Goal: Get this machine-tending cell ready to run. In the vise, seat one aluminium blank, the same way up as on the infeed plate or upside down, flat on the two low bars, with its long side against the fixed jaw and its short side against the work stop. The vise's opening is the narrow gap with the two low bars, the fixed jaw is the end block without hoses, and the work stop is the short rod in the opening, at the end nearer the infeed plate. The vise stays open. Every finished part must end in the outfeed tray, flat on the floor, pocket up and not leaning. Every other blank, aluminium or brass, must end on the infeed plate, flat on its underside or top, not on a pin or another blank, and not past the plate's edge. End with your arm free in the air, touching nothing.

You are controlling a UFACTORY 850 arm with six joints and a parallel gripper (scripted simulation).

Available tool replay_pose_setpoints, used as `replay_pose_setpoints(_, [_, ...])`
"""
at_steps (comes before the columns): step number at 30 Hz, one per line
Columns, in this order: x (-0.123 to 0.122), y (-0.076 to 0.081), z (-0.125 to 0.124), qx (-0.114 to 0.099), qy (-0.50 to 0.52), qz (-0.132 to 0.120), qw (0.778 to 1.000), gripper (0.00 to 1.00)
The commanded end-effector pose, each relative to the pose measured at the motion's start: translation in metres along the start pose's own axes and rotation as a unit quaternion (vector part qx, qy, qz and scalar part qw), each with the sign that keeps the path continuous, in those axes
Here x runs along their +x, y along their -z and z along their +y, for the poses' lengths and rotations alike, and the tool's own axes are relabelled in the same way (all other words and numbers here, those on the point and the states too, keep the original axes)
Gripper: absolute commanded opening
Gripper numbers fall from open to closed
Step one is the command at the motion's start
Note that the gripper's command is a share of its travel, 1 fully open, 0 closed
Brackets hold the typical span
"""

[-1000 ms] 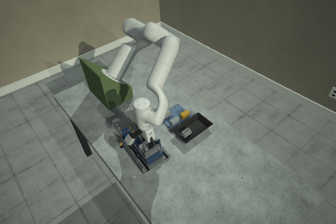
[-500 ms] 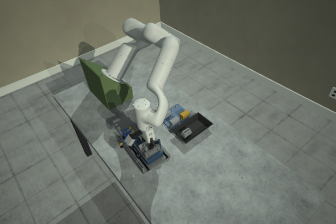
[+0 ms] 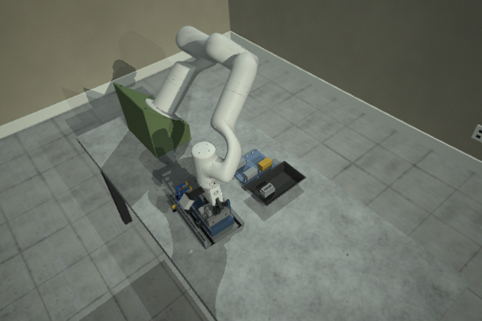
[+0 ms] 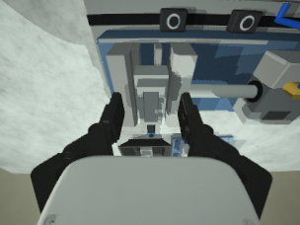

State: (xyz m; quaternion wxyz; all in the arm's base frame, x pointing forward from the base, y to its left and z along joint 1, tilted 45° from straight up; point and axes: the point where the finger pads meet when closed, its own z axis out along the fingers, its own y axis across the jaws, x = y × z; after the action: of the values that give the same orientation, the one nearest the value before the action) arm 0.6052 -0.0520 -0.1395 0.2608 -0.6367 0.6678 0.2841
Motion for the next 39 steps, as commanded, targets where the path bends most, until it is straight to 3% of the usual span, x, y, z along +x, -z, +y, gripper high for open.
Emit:
replay_pose_setpoints(1, [0.0001, 0.0008, -0.0009, 0.001, 0.000, 0.000, 1.000, 0.69])
replay_pose_setpoints(17, [0.0001, 0.0007, -0.0009, 0.001, 0.000, 0.000, 1.000, 0.69])
replay_pose_setpoints(18, [0.0001, 0.0007, -0.0009, 0.001, 0.000, 0.000, 1.000, 0.00])
replay_pose_setpoints(39, [0.0001, 0.0007, -0.0009, 0.001, 0.000, 0.000, 1.000, 0.00])
